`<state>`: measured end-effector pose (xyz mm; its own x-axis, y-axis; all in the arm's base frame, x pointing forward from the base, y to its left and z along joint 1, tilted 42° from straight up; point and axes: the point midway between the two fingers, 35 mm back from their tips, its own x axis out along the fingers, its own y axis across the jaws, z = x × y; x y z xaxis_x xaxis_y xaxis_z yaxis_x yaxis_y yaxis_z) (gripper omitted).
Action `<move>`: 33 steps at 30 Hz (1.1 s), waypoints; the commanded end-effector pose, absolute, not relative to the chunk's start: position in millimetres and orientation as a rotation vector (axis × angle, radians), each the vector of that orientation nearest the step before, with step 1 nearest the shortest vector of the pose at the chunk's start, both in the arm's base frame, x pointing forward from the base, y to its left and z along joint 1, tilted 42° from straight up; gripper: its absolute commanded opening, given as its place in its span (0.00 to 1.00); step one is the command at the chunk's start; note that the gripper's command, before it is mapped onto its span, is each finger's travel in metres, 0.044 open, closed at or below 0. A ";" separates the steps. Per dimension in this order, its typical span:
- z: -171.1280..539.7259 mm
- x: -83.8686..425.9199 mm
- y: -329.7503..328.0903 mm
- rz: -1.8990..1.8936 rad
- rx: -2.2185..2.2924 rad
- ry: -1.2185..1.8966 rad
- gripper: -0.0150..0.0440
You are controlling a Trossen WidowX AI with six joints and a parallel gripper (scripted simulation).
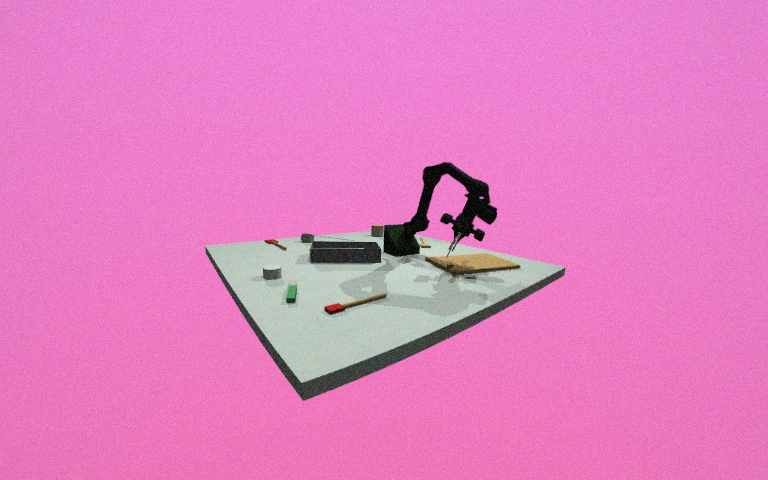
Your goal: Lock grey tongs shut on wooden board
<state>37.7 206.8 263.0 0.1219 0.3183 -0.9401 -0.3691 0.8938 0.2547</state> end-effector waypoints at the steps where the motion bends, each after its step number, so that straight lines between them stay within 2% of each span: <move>1: 265.7 31.2 207.1 0.592 -0.140 1.303 0.00; 33: 284.9 -40.3 206.0 1.298 -0.972 0.628 0.00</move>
<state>-35.5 206.9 281.7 0.1972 0.4778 -0.8560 -0.9795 0.0592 -0.1926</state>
